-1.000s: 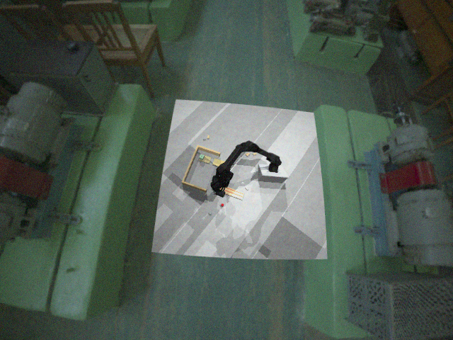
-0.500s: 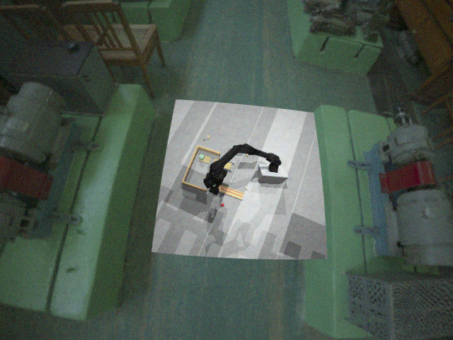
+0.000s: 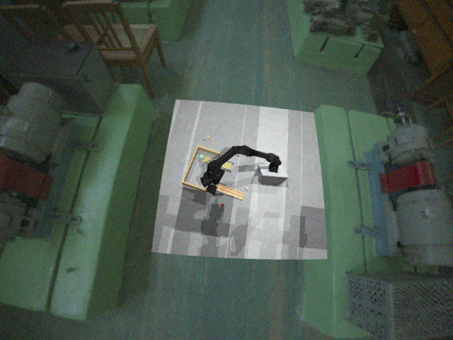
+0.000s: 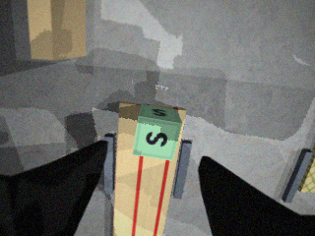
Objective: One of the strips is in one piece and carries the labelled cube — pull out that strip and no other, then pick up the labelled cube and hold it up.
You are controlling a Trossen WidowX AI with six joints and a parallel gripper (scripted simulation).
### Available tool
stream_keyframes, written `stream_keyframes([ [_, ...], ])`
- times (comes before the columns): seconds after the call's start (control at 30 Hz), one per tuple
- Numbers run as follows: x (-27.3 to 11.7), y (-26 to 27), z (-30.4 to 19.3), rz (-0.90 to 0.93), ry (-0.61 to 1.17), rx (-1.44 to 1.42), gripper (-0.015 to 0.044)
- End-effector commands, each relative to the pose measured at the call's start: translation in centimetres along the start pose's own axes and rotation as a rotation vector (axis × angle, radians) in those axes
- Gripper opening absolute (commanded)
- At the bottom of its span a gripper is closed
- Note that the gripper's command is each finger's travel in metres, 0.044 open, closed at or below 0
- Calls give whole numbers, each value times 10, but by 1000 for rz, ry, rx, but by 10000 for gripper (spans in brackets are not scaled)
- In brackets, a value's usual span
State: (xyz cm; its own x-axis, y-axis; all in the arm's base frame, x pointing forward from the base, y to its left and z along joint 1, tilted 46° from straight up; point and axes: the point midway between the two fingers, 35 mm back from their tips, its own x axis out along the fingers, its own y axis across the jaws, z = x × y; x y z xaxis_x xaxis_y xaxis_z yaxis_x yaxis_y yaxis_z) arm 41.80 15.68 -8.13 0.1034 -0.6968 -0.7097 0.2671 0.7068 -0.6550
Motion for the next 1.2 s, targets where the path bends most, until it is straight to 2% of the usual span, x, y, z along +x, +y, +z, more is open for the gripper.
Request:
stream_keyframes([
  [0.0,9,-1,1,-6,-1,-6,250],
  [0.97,47,-2,0,-8,-2,-5,250],
  [1.1,45,-1,1,-2,0,3,145],
  [1.17,45,-1,1,-2,0,3,132],
])
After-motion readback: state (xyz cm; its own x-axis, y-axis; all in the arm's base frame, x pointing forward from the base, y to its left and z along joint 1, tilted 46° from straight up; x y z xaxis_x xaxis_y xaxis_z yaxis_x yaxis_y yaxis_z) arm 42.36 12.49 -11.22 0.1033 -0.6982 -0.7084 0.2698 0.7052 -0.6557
